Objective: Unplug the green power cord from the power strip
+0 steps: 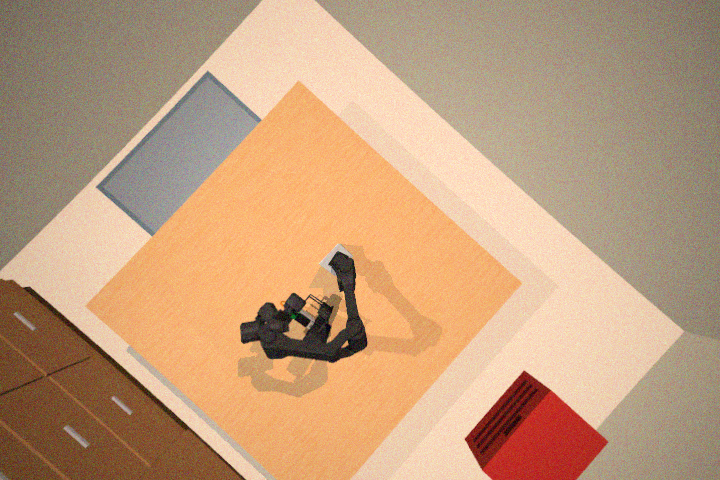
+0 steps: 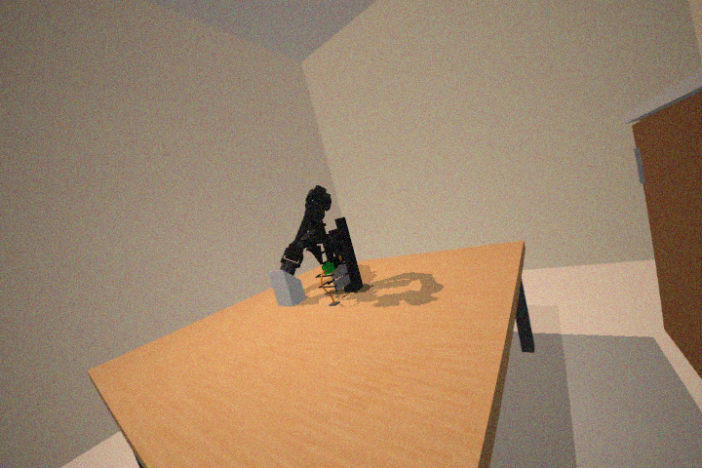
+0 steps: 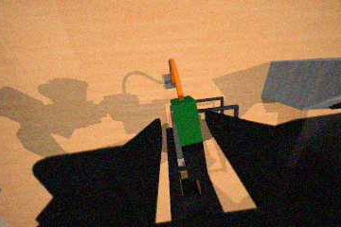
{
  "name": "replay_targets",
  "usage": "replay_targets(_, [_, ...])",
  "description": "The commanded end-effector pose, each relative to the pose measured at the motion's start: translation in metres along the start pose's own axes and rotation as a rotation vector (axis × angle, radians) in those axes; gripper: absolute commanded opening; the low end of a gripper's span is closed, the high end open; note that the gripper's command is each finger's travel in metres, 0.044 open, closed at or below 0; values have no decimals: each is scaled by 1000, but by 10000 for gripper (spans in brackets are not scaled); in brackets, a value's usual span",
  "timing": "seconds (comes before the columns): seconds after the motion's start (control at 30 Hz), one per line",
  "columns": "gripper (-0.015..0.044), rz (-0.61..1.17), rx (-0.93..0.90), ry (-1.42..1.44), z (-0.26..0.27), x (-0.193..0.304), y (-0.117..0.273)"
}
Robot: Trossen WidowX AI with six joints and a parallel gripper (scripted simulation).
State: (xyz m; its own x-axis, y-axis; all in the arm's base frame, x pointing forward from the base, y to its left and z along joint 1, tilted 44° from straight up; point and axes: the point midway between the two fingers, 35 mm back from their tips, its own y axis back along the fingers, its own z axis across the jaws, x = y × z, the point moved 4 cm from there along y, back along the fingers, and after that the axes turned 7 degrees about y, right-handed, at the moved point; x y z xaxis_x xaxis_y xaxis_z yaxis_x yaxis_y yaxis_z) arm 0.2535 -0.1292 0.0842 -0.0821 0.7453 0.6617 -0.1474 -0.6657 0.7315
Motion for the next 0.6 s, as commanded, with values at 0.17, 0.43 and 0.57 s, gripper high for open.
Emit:
replay_targets(0.17, [440, -3, -1, -4, -2, -28, 6])
replay_targets(0.43, [440, -4, -1, -3, -8, -59, 12])
replay_targets(0.57, [440, -4, -1, -3, -8, -59, 12])
